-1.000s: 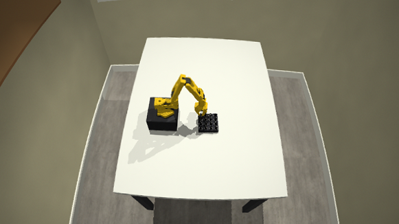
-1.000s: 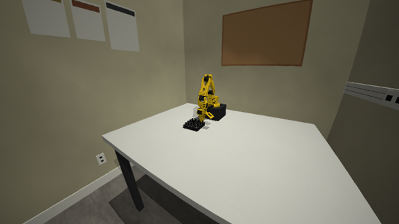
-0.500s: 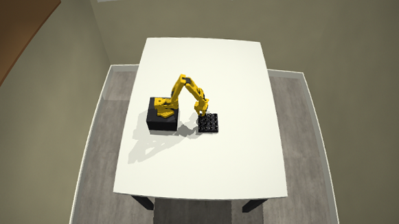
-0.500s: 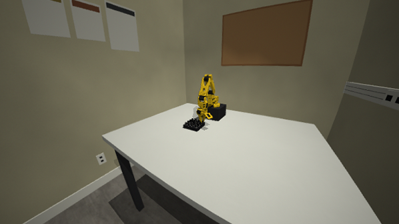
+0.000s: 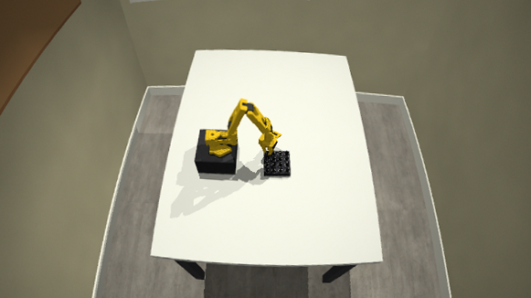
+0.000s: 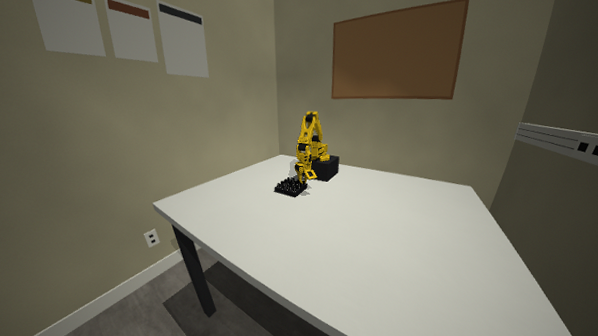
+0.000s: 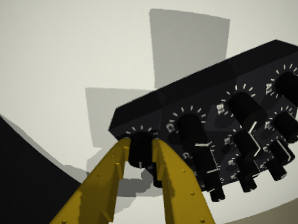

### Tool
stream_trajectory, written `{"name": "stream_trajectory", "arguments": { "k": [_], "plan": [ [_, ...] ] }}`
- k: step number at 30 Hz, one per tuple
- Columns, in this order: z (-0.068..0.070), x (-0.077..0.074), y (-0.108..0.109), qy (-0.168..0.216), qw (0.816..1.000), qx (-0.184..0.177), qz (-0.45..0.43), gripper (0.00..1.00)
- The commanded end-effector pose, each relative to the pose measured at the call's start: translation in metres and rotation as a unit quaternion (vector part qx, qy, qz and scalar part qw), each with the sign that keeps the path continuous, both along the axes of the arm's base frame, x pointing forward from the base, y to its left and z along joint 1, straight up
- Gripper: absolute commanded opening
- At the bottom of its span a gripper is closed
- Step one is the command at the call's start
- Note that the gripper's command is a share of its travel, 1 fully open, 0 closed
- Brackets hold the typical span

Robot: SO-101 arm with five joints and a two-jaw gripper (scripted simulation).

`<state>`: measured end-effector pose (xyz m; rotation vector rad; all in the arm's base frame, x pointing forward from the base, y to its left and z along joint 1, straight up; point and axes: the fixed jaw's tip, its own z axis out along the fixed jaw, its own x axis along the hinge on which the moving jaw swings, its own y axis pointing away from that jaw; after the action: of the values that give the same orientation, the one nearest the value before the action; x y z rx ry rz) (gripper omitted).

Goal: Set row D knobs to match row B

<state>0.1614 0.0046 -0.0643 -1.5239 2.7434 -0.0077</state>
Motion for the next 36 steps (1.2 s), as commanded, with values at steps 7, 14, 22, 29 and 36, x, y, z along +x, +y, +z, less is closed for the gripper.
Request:
{"name": "stream_trajectory", "arguments": {
  "k": [7, 14, 22, 29, 36],
  "plan": [
    [0.0009, 0.0002, -0.0007, 0.002, 1.0, 0.001, -0.022, 0.01],
    [0.0009, 0.0003, -0.0006, 0.002, 1.0, 0.001, -0.027, 0.01],
    [0.0009, -0.0001, 0.0, 0.002, 1.0, 0.001, -0.027, 0.02],
    [0.0009, -0.001, 0.0013, 0.002, 1.0, 0.001, -0.027, 0.05],
    [0.0009, -0.0018, 0.0027, 0.002, 1.0, 0.001, -0.027, 0.07]
  ]
}}
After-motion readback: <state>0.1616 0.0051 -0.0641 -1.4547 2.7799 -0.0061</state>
